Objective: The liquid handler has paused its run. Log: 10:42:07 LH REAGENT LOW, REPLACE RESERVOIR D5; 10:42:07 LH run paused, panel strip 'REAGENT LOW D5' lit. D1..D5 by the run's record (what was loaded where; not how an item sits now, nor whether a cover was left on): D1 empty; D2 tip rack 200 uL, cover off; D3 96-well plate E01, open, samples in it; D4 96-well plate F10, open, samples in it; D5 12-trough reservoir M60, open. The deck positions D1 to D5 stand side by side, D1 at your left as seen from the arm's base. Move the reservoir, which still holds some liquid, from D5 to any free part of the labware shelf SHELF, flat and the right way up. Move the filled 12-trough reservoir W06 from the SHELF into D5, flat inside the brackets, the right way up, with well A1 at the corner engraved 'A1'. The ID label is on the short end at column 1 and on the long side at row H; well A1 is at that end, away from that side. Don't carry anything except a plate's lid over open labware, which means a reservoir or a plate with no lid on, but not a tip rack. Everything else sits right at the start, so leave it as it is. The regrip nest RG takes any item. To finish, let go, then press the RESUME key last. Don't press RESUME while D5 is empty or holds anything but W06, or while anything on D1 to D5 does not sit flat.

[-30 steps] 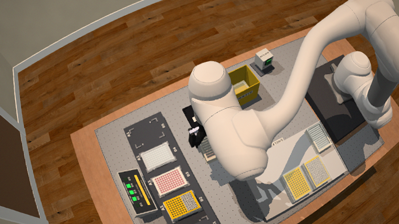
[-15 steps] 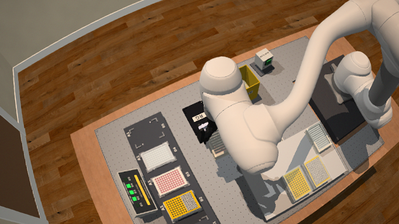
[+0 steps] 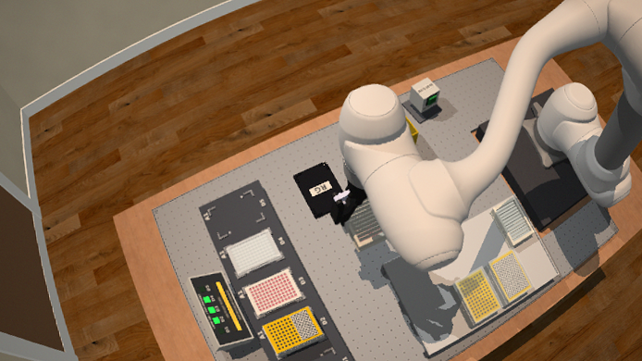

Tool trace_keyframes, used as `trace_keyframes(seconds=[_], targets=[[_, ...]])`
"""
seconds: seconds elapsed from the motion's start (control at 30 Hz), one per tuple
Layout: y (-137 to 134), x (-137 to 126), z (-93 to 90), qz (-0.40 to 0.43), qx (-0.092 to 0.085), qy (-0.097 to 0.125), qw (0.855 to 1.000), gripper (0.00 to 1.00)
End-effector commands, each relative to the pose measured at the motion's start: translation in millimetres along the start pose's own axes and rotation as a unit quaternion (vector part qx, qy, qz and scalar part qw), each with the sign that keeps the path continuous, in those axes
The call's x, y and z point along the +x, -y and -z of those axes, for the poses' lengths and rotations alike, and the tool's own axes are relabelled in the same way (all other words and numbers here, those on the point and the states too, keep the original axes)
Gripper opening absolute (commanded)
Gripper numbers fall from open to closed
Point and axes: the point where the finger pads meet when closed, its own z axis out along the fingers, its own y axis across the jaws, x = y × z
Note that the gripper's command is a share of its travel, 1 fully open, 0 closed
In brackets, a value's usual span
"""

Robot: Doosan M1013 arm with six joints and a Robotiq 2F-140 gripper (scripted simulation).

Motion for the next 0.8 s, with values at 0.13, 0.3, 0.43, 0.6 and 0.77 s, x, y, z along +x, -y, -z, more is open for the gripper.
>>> trace_keyframes(seconds=[0.13, 0.3, 0.43, 0.6, 0.77], targets=[[-13, 1, 0.1, 0.000, 0.000, 0.000, 1.000, 0.00], [-22, 1, 0.1, 0.000, 0.000, 0.000, 1.000, 0.00], [-31, 1, 0.1, 0.000, 0.000, 0.000, 1.000, 0.00], [-43, 2, 0.1, 0.000, 0.000, 0.000, 1.000, 0.00], [-50, 2, 0.1, 0.000, 0.000, 0.000, 1.000, 0.00]])
